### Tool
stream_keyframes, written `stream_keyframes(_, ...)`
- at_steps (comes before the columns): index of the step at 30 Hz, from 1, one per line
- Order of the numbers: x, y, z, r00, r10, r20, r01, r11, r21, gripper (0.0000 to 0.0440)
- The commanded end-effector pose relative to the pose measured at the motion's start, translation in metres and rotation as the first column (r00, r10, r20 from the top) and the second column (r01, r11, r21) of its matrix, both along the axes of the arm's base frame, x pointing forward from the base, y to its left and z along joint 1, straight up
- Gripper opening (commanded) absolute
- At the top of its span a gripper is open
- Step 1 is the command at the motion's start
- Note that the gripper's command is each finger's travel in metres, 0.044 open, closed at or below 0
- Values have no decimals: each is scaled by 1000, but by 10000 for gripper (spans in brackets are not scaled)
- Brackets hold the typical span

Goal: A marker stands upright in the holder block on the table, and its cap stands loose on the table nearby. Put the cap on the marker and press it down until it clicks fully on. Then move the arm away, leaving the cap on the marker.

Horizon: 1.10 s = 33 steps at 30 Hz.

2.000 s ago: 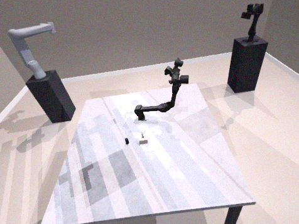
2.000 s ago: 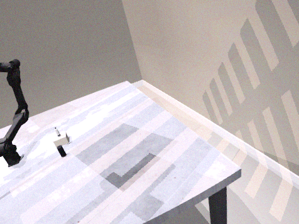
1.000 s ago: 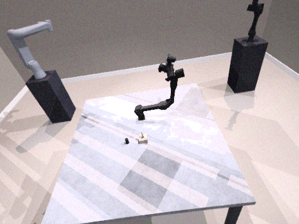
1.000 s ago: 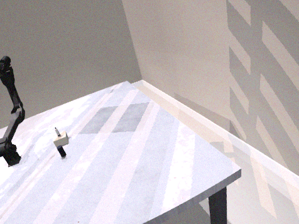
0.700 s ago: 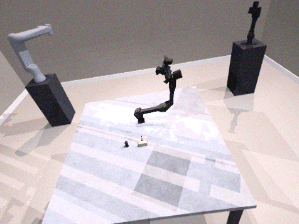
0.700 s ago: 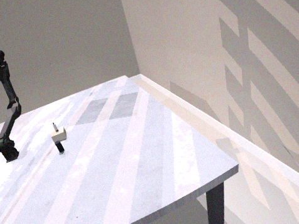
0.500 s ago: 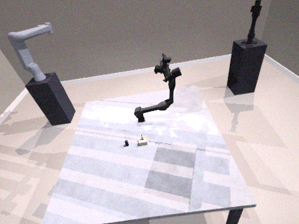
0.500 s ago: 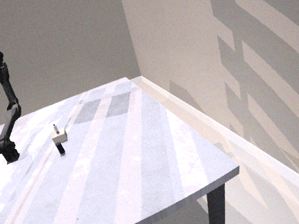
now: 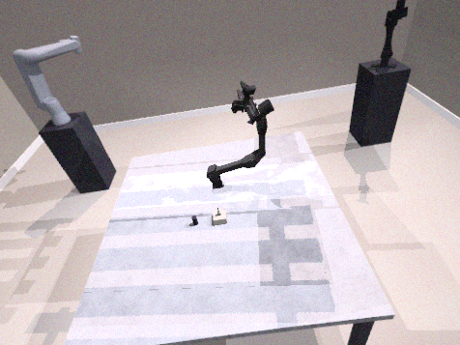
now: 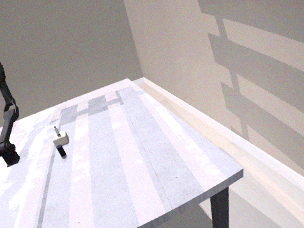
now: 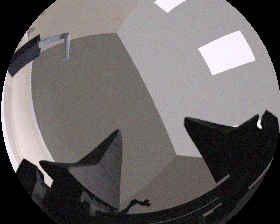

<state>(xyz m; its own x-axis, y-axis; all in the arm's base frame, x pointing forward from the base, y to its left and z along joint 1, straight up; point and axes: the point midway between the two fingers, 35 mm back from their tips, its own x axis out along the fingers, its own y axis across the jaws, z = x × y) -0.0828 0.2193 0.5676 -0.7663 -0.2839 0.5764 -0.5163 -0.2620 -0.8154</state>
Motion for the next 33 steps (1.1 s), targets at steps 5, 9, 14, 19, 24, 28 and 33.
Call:
stream_keyframes(5,-3,-22,4,997,77,-11,-76,997,33,330)
stream_keyframes(9,-4,-34,5,993,115,-13,-114,992,54,330)
stream_keyframes(14,-6,-49,7,987,162,-12,-161,984,80,329)
stream_keyframes(19,-7,-65,8,978,209,-7,-207,973,106,328)
stream_keyframes(24,-8,-80,8,967,254,0,-252,959,132,328)
stream_keyframes(28,-9,-93,9,957,290,9,-288,945,153,328)
stream_keyframes(33,-9,-109,8,943,332,22,-331,926,179,327)
